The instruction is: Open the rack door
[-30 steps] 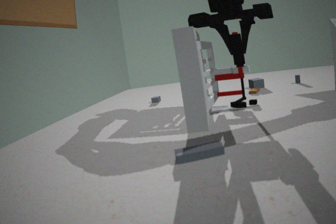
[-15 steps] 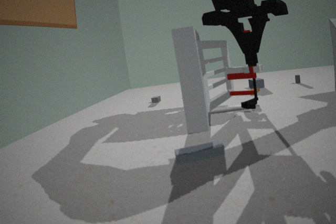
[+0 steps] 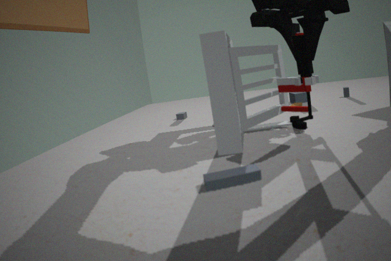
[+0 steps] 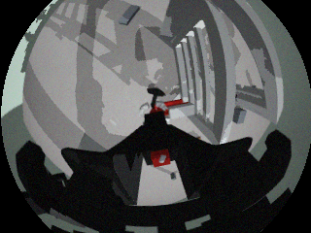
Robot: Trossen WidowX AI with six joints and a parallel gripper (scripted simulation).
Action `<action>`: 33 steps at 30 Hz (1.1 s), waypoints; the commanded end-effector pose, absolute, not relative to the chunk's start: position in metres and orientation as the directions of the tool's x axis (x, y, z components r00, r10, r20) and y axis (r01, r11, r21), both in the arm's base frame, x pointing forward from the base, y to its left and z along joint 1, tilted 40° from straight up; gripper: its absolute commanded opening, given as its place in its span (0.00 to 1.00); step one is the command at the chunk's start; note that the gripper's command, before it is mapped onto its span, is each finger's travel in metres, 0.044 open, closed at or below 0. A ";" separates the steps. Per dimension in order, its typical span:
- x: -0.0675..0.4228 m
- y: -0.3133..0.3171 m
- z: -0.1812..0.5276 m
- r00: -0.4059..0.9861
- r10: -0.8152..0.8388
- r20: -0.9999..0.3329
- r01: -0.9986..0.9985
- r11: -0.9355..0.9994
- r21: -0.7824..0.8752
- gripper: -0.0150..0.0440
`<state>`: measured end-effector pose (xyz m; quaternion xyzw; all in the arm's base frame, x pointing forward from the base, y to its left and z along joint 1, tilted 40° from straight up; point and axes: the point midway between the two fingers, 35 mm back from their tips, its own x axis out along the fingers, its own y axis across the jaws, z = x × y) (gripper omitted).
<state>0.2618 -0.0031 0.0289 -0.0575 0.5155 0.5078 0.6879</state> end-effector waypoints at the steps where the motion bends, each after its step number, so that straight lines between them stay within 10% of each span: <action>1: 0.256 0.005 0.035 -0.046 0.642 -0.766 -0.703 0.524 0.481 0.28; 33: 0.238 0.051 0.075 -0.047 0.644 -0.764 -0.292 0.722 0.627 0.28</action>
